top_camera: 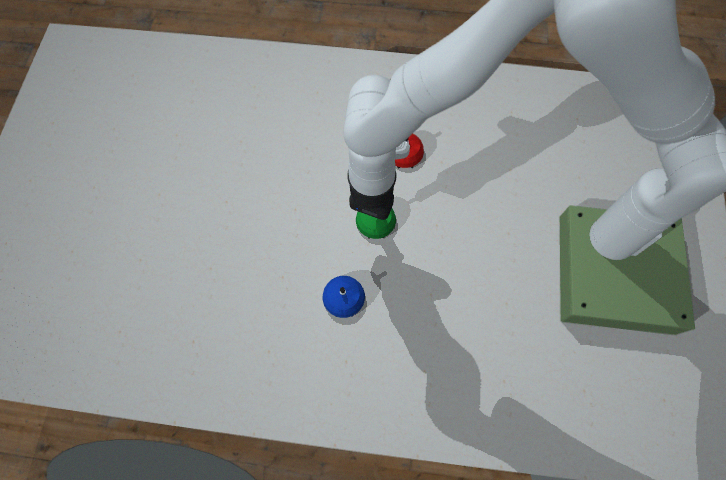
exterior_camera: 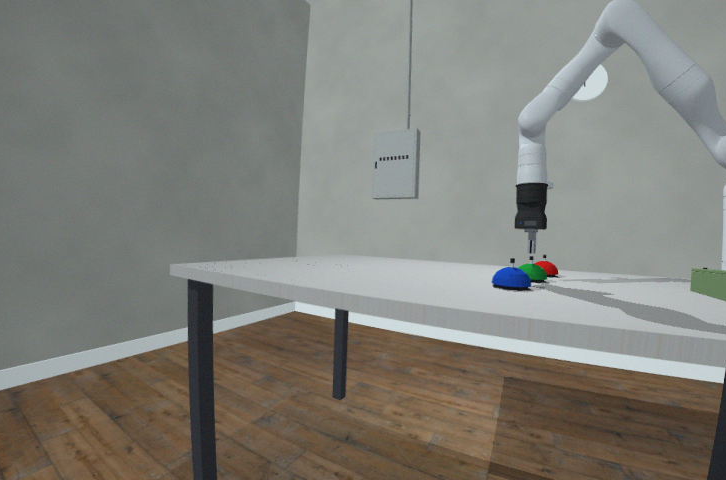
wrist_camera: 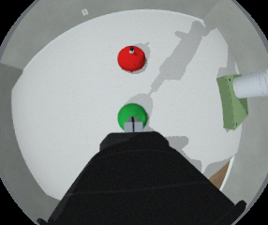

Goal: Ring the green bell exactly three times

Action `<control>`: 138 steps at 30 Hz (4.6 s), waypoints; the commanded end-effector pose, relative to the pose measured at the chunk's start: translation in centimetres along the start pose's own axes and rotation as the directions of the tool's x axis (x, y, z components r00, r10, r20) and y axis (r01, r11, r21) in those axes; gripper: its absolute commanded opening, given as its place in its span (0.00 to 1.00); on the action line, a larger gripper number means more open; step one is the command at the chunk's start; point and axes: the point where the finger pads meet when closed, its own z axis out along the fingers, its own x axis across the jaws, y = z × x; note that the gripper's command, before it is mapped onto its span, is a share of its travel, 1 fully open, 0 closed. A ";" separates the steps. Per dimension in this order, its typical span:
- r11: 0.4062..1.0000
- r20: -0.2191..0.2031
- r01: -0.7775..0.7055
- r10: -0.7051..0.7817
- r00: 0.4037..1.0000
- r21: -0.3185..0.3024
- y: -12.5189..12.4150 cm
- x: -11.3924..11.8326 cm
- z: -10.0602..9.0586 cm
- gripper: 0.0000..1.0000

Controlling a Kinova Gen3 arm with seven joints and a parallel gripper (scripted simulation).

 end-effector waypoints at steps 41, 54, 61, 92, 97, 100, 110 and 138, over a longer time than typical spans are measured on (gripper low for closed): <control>1.000 -0.001 0.000 0.000 1.000 -0.005 0.1 0.1 1.2 0.17; 1.000 -0.001 0.000 0.000 1.000 -0.005 0.1 0.1 1.2 0.17; 1.000 -0.001 0.000 0.000 1.000 -0.005 0.1 0.1 1.2 0.17; 1.000 -0.001 0.000 0.000 1.000 -0.005 0.1 0.1 1.6 0.17; 1.000 -0.001 0.000 0.000 1.000 -0.005 0.1 0.1 1.6 0.17; 1.000 -0.001 0.000 0.000 1.000 -0.005 0.1 0.1 1.6 0.17; 1.000 -0.001 0.000 0.000 1.000 -0.005 0.1 0.1 1.6 0.17; 1.000 -0.006 0.000 0.000 1.000 -0.004 0.1 0.3 1.4 0.17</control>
